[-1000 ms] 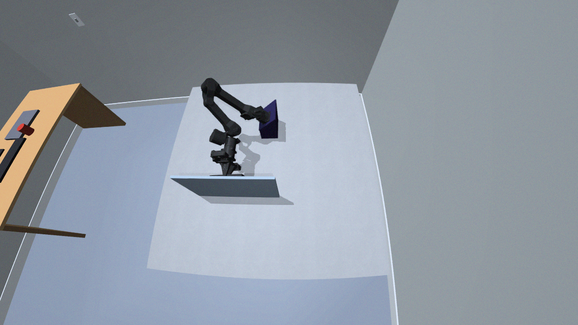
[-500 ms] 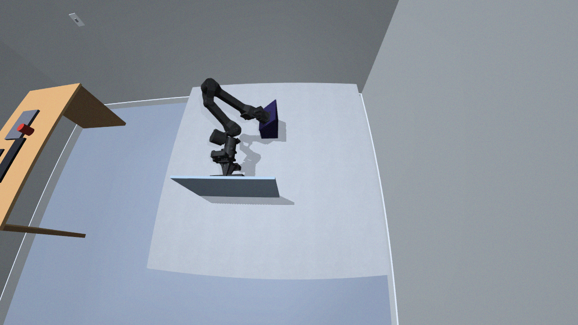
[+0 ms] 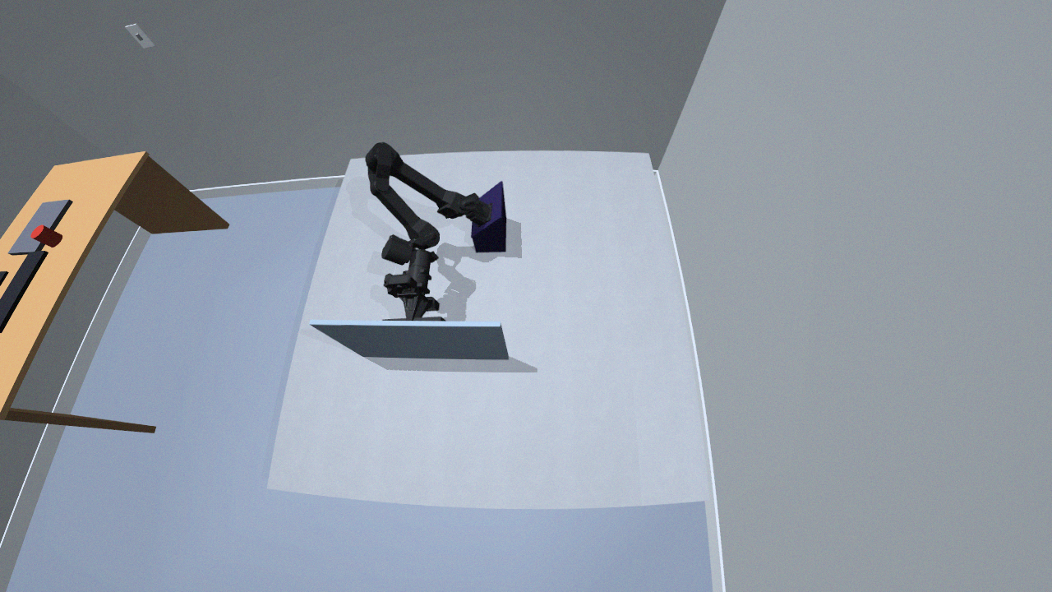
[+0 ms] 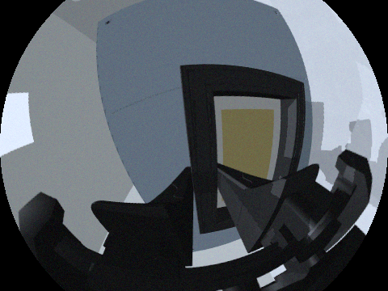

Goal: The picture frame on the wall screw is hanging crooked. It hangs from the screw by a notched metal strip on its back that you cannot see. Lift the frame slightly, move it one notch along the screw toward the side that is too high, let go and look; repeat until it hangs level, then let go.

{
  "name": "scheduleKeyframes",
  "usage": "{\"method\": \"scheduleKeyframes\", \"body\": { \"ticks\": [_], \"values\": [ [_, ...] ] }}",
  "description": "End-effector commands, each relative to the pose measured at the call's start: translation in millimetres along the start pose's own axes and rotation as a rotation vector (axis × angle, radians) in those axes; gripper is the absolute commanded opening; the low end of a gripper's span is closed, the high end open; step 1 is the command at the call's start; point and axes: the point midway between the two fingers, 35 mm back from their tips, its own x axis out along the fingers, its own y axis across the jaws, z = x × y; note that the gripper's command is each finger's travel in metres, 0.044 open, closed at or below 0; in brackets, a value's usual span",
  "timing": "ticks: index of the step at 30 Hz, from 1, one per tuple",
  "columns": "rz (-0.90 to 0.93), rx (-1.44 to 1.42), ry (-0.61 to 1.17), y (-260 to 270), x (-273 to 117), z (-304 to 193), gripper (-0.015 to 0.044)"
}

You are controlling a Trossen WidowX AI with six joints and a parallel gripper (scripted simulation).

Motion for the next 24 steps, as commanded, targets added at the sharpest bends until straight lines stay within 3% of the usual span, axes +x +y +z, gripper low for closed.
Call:
{"method": "scheduleKeyframes", "body": {
  "ticks": [1,24],
  "values": [
    [0.015,-0.006,0.005,3.5,0.4,-2.1,0.0000],
    [0.015,-0.005,0.005,3.5,0.4,-6.9,0.0000]
  ]
}}
